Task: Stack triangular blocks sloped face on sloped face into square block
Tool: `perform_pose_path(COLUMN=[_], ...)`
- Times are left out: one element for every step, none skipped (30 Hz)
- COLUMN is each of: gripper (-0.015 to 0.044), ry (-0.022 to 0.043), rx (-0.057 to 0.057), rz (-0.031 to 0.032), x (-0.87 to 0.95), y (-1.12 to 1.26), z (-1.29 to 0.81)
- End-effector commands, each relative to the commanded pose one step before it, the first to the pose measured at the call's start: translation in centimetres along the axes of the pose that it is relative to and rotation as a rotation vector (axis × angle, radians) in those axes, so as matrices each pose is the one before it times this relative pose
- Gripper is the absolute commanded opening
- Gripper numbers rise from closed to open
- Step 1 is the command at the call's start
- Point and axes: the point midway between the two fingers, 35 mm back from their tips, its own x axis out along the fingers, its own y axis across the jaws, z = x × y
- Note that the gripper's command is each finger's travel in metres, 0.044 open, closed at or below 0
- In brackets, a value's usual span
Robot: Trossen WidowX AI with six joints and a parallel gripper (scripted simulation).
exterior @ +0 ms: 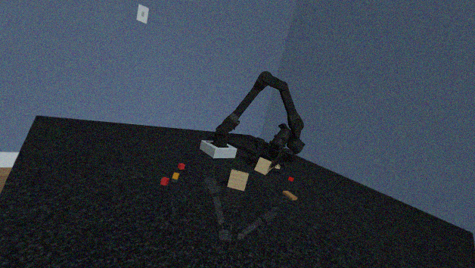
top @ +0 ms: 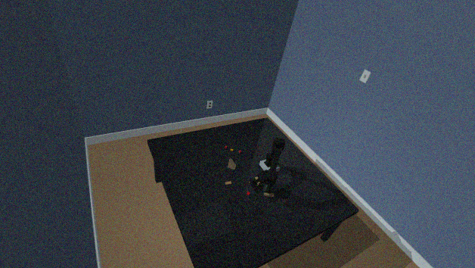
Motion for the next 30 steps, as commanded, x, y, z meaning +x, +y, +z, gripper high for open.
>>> perform_pose_path(gripper=[0.0440,0.0440,0.0440,0.0440,0.0440,0.0440,0.0440,0.0440,0.0440,0.0440,0.0440,0.0440,0.0440,0.0440,0.0440,0.0440,0.0440,0.0440,0.0440,0.0440,0.0440,0.0440,0.0440,0.0440,0.0440,0.0440,0.0440,0.0440,0.0440,0.0440], ry=[-0.00319,0.00000,0.00000,0.00000,0.00000,0.00000,0.00000,0.00000,0.00025,0.00078,0.00106,0.00173,0.00201,0.00222,0.00187,0.00116,0.00039,0.00000,0.00000,0.00000,0.00000,-0.00278,-0.00867,-0.00082,-0.00131,-0.00151,-0.00139,-0.00125,-0.00110,-0.00094], rx=[-0.0052,0.0000,0.0000,0.0000,0.0000,0.0000,0.0000,0.0000,-0.0027,-0.0082,-0.0108,-0.0167,-0.0183,-0.0191,-0.0153,-0.0092,-0.0031,0.0000,0.0000,0.0000,0.0000,0.0059,0.0320,0.0452,0.0754,0.0921,0.0922,0.0922,0.0922,0.0922], rz=[0.00123,0.00000,0.00000,0.00000,0.00000,0.00000,0.00000,0.00000,-0.00057,-0.00170,-0.00221,-0.00336,-0.00358,-0.00361,-0.00280,-0.00165,-0.00054,0.00000,0.00000,0.00000,0.00000,-0.00147,-0.00357,0.00025,0.00051,0.00077,0.00092,0.00105,0.00117,0.00127], x=[0.002,0.000,0.000,0.000,0.000,0.000,0.000,0.000,-0.195,-0.583,-0.760,-1.158,-1.238,-1.246,-0.965,-0.564,-0.185,0.000,0.000,0.000,0.000,0.075,0.158,-0.054,-0.089,-0.108,-0.107,-0.105,-0.104,-0.103], y=[0.018,0.000,0.000,0.000,0.000,0.000,0.000,0.000,-0.031,-0.082,-0.077,-0.050,0.047,0.166,0.223,0.174,0.065,0.000,0.000,0.000,0.000,-0.057,-0.140,-0.029,-0.036,-0.020,0.011,0.041,0.071,0.101], z=[0.027,0.000,0.000,0.000,0.000,0.000,0.000,0.000,-0.166,-0.508,-0.690,-1.115,-1.281,-1.389,-1.149,-0.703,-0.236,0.000,0.000,0.000,0.000,0.130,0.366,0.139,0.234,0.290,0.291,0.290,0.285,0.277])
